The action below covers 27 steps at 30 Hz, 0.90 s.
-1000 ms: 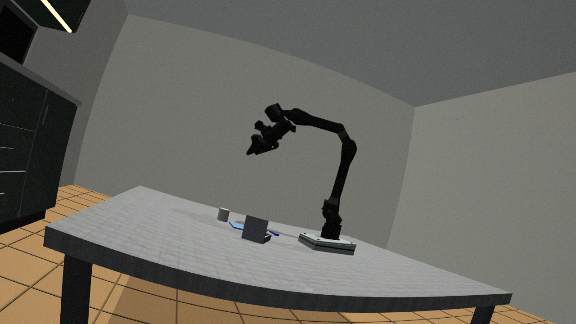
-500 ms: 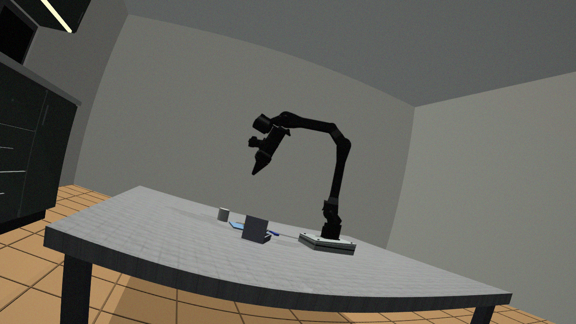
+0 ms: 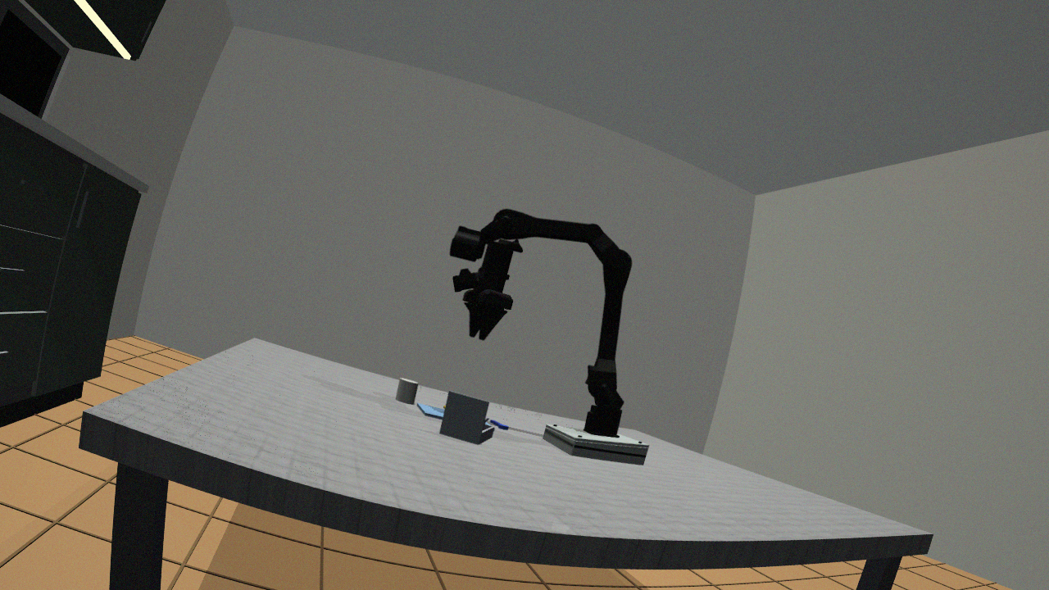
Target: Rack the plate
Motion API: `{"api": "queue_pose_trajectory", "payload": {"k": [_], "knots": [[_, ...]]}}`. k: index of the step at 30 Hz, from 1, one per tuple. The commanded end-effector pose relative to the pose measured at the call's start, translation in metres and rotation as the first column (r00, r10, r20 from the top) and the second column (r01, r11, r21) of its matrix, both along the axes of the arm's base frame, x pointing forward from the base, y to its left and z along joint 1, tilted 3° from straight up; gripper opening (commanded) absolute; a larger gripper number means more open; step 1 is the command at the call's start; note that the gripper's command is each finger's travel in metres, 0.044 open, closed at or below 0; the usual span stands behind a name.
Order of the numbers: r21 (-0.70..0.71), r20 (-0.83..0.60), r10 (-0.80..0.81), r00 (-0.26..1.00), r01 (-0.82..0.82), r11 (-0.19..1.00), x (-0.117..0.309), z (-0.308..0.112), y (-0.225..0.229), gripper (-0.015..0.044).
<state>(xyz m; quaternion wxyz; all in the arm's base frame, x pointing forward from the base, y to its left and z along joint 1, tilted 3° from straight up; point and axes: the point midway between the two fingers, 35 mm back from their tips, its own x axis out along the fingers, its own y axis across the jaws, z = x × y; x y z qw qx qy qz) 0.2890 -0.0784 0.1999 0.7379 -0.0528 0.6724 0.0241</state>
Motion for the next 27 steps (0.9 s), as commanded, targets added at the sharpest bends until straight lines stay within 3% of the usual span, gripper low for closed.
{"api": "queue_pose_trajectory", "payload": {"k": [1, 10, 27], "knots": [[0.010, -0.014, 0.014, 1.000, -0.014, 1.000, 0.000, -0.009, 0.002, 0.0400], [0.010, -0.014, 0.014, 1.000, -0.014, 1.000, 0.005, -0.113, 0.001, 0.0400], [0.010, -0.014, 0.014, 1.000, -0.014, 1.000, 0.008, -0.135, 0.000, 0.0400]]}}
